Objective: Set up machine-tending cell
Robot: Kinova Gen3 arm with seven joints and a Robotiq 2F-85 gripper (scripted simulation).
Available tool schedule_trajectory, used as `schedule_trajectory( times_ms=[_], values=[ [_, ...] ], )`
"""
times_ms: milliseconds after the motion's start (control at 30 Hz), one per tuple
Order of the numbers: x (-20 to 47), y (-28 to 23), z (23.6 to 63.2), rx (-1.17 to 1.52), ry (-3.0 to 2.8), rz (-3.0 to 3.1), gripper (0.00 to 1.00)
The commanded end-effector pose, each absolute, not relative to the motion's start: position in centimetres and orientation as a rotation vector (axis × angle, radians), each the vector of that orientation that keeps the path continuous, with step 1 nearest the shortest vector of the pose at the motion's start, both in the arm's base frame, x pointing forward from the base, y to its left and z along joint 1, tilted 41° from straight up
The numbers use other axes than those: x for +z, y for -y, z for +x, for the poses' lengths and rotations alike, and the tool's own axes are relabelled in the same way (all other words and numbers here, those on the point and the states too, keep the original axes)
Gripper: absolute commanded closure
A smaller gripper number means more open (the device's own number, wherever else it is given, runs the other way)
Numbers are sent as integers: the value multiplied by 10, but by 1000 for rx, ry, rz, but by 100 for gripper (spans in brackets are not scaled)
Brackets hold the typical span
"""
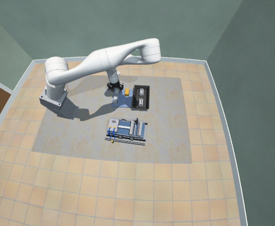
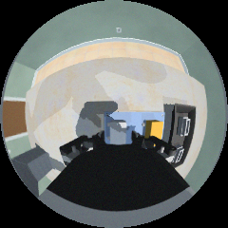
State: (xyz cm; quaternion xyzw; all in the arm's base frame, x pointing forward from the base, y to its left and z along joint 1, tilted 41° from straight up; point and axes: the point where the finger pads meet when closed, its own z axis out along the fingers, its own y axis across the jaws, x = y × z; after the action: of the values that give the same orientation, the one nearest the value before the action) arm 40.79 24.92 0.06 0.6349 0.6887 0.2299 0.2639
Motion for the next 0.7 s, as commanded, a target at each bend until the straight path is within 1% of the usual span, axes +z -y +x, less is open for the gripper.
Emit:
schedule_trajectory(
  times_ms=[0,200,233,667],
  values=[
    [1,-250,408,623,-1862,1716,33],
    [1,-250,408,623,-1862,1716,33],
    [1,-250,408,623,-1862,1716,100],
    [1,-250,408,623,-1862,1716,100]
  ],
)
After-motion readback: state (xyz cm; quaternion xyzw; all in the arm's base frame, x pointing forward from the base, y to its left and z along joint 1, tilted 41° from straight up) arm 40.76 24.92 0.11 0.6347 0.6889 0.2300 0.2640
